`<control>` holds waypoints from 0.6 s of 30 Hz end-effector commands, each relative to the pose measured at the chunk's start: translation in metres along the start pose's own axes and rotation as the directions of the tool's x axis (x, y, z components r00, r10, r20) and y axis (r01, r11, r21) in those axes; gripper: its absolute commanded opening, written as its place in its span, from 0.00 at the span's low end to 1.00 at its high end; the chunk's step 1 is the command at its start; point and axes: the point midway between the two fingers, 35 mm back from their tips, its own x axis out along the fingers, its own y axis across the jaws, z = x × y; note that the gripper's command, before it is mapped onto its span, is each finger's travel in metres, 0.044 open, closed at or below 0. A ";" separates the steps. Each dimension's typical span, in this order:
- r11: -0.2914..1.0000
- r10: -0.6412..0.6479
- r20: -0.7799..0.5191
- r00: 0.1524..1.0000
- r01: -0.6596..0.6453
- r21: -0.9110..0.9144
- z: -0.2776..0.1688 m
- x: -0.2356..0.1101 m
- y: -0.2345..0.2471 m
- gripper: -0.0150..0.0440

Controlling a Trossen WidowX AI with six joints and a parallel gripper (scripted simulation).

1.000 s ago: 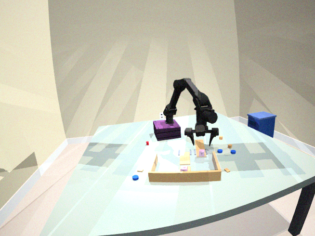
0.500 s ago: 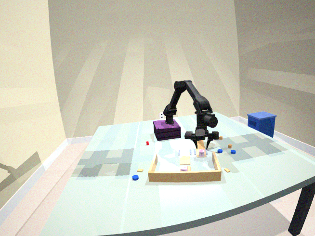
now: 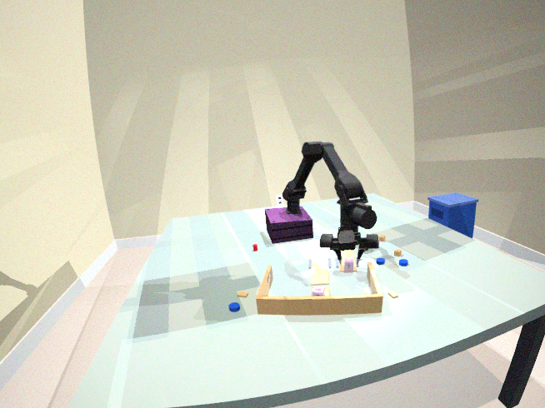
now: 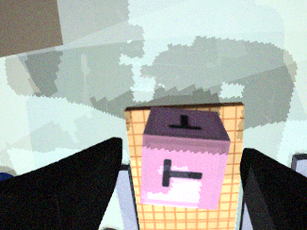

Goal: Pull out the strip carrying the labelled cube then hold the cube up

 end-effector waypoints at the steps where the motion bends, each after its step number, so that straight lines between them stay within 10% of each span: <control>1: 1.000 0.002 -0.001 1.000 -0.002 -0.002 0.000 0.006 0.000 0.68; 18: 1.000 -0.001 -0.001 1.000 0.001 0.000 0.000 0.008 0.000 0.40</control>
